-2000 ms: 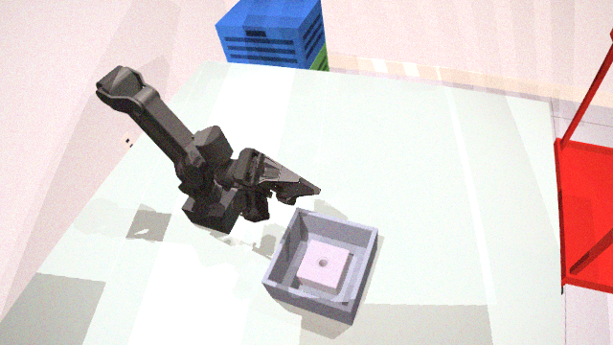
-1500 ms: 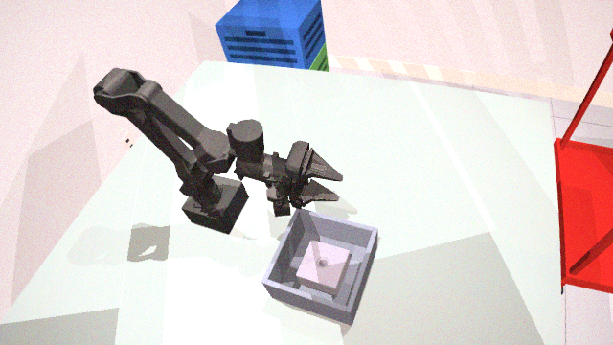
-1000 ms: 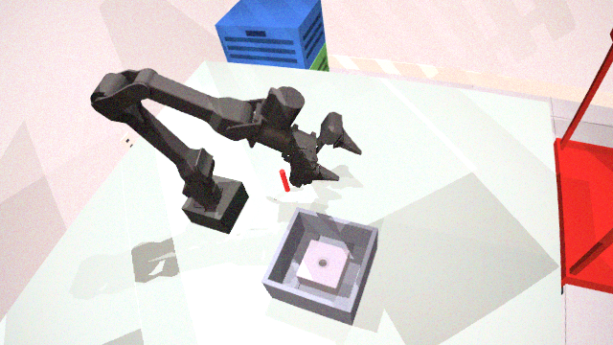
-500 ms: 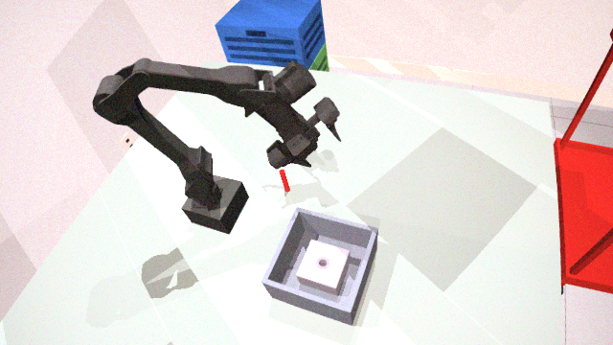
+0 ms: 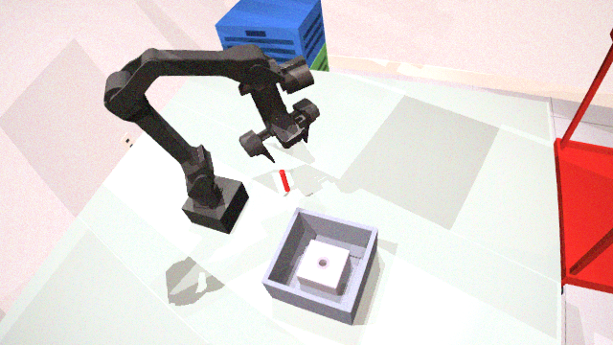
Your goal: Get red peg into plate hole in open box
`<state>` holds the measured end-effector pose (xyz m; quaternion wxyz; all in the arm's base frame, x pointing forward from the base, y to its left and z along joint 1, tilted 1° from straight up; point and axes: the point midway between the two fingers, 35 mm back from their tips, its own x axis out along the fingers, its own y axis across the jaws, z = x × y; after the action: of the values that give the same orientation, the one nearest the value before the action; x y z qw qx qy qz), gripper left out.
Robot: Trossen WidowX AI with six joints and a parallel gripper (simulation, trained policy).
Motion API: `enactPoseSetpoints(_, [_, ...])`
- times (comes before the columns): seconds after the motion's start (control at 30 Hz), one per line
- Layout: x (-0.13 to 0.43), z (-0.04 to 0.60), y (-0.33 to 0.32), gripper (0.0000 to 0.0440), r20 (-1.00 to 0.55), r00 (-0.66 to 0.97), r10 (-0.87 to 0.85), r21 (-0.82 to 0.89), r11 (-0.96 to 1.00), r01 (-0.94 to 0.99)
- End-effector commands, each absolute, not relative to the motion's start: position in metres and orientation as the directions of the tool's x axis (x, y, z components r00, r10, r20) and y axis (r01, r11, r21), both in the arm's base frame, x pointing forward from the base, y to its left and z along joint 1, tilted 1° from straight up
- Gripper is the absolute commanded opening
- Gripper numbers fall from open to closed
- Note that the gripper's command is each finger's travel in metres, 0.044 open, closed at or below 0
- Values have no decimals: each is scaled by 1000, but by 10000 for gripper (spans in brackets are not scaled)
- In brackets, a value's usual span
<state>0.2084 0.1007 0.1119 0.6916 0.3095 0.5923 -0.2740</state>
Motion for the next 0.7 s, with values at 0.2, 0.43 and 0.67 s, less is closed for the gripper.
enactPoseSetpoints(0.2, [186,97,97,440,-994,-11,-106,-84,711,699])
enactPoseSetpoints(0.43, [177,80,93,440,-983,-81,-165,-176,724,667])
enactPoseSetpoints(0.67, [175,58,91,440,-973,-107,-205,-225,726,650])
